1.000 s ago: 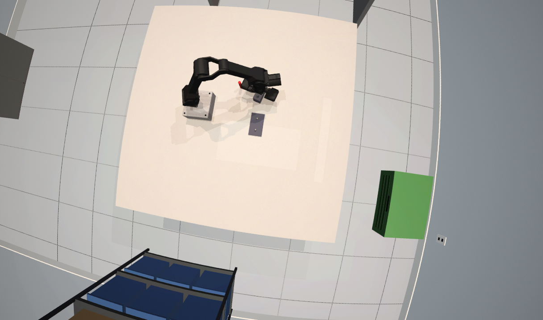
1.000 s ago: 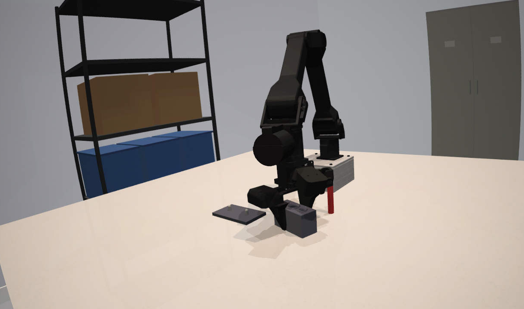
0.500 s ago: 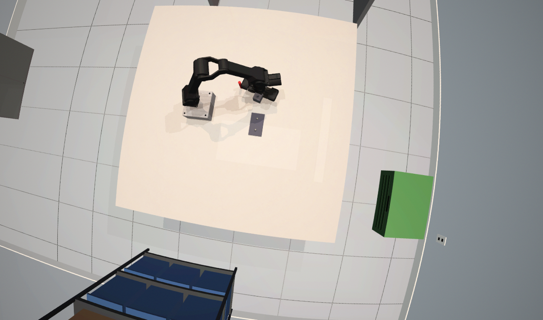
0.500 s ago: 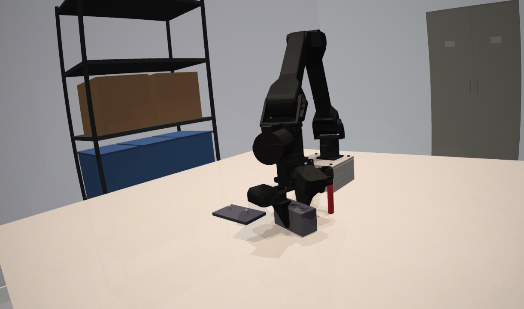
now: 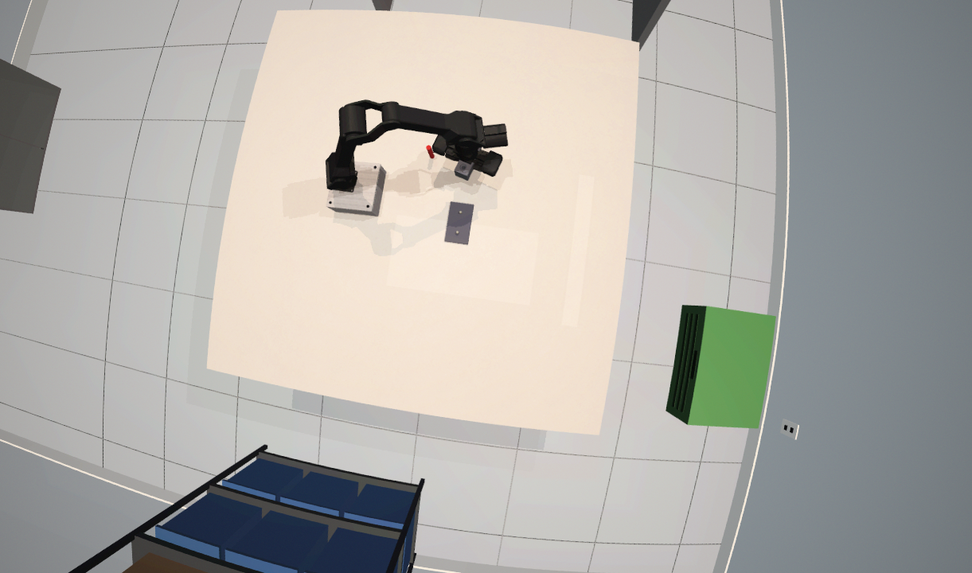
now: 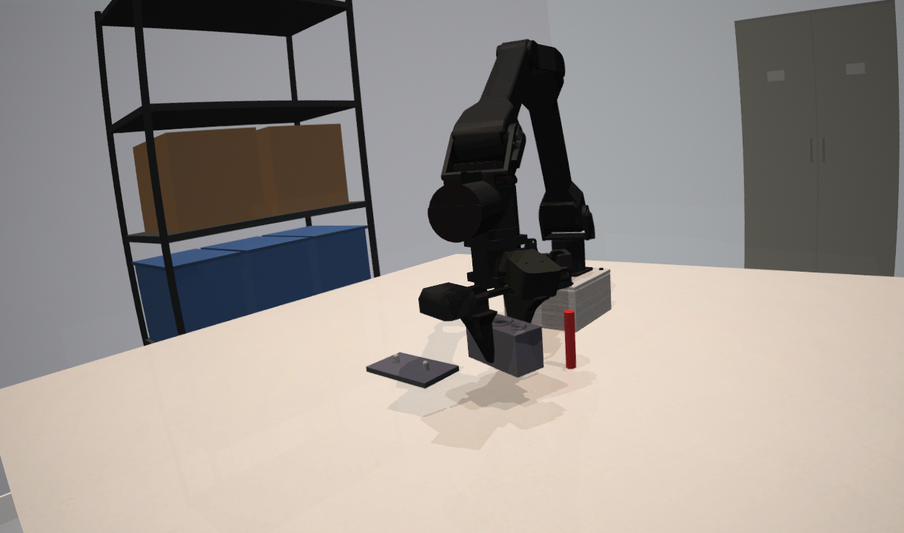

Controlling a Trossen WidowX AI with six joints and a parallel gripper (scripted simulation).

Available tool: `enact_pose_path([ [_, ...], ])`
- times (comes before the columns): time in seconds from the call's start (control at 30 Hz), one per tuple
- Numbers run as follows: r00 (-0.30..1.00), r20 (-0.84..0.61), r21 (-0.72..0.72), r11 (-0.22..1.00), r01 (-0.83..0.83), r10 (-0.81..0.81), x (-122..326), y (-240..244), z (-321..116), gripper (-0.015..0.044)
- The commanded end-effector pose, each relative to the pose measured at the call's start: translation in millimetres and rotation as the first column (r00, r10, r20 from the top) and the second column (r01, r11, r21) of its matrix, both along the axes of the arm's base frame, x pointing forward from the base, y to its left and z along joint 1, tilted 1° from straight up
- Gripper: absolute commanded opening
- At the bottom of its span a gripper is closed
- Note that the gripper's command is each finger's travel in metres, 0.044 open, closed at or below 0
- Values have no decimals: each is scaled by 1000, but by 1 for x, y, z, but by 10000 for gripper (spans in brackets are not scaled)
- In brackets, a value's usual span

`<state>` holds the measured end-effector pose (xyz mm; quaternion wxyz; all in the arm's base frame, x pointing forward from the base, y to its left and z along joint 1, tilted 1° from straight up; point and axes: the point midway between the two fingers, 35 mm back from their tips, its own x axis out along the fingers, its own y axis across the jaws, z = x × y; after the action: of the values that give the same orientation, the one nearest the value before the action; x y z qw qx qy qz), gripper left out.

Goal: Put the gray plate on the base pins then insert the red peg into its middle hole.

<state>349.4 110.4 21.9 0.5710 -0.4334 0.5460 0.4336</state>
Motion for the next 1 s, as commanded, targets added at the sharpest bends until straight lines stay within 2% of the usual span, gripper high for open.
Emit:
enact_pose_path([
  [0.0,1000,4,-3,1000,5,-5,1,-1,15,0],
  [0.73,1000,3,-3,1000,5,-5,-5,-3,86,0],
  [0.97,1000,4,-4,1000,-7,7,-3,-11,84,0],
])
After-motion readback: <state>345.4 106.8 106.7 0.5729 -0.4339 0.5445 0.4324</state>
